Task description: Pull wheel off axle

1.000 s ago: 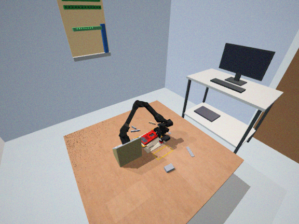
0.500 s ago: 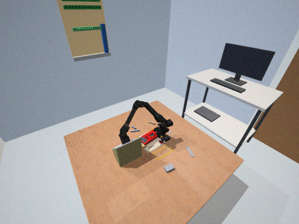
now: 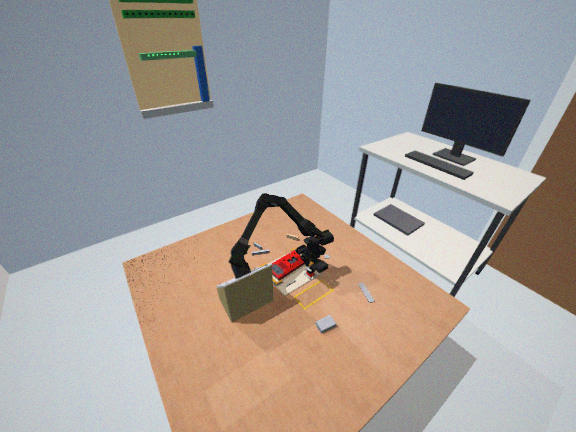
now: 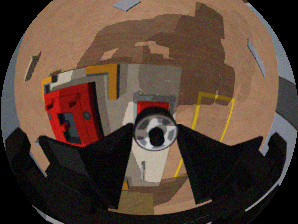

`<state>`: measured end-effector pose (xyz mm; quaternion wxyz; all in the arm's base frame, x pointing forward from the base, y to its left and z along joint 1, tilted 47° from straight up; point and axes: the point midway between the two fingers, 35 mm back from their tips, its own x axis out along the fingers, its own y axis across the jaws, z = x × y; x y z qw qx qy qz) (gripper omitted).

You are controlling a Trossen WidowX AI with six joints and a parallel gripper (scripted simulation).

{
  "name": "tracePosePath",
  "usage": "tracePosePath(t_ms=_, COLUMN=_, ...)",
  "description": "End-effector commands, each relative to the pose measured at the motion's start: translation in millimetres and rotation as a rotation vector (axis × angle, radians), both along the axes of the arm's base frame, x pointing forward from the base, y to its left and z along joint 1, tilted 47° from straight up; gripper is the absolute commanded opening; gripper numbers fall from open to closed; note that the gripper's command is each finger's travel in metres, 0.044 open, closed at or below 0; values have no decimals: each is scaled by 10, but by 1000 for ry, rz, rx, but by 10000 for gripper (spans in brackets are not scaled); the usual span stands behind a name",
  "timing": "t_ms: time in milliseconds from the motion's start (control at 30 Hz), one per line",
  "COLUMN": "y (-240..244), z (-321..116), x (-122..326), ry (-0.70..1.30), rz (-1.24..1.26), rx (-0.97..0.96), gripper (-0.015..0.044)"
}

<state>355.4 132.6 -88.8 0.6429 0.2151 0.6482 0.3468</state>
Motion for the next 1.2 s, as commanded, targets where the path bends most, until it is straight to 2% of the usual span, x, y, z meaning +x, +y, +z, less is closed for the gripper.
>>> tracePosePath(t_ms=0, y=-89, z=60, x=14, ry=4, rz=-18, rx=1, gripper=0)
tracePosePath(t_ms=1167, y=-176, z=137, x=22, ry=6, rz=-20, rx=2, gripper=0)
